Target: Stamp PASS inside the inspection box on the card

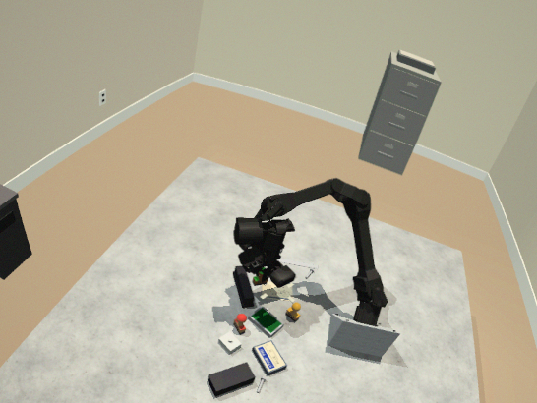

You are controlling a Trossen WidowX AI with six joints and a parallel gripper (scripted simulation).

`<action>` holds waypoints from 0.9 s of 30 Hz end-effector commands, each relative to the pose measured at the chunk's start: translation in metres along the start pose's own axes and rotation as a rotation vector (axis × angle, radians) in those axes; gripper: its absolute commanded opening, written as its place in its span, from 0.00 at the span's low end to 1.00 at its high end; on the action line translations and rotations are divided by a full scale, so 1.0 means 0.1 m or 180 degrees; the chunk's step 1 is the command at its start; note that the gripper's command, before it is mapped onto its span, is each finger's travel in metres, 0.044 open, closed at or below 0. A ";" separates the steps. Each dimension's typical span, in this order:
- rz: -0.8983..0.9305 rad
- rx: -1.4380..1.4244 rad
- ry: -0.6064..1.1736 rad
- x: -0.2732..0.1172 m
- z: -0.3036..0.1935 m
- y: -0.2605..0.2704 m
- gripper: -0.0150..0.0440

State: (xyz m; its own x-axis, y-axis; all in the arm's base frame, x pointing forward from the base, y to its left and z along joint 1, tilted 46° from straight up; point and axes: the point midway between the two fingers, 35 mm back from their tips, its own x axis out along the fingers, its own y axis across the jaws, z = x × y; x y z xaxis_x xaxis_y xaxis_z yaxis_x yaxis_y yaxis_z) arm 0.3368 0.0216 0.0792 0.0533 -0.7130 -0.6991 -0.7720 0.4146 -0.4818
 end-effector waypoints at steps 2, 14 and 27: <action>0.0014 0.0001 -0.0007 0.00 0.29 0.03 0.25; 0.0010 0.0006 -0.0008 0.05 0.85 0.16 0.25; 0.0009 0.0008 -0.0008 0.12 1.02 0.22 0.25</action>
State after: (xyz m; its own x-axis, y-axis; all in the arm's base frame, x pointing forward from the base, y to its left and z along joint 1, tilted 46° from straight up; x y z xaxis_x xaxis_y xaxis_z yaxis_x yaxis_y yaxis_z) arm 0.3826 0.0801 0.0113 0.0528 -0.7138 -0.6983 -0.7743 0.4123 -0.4801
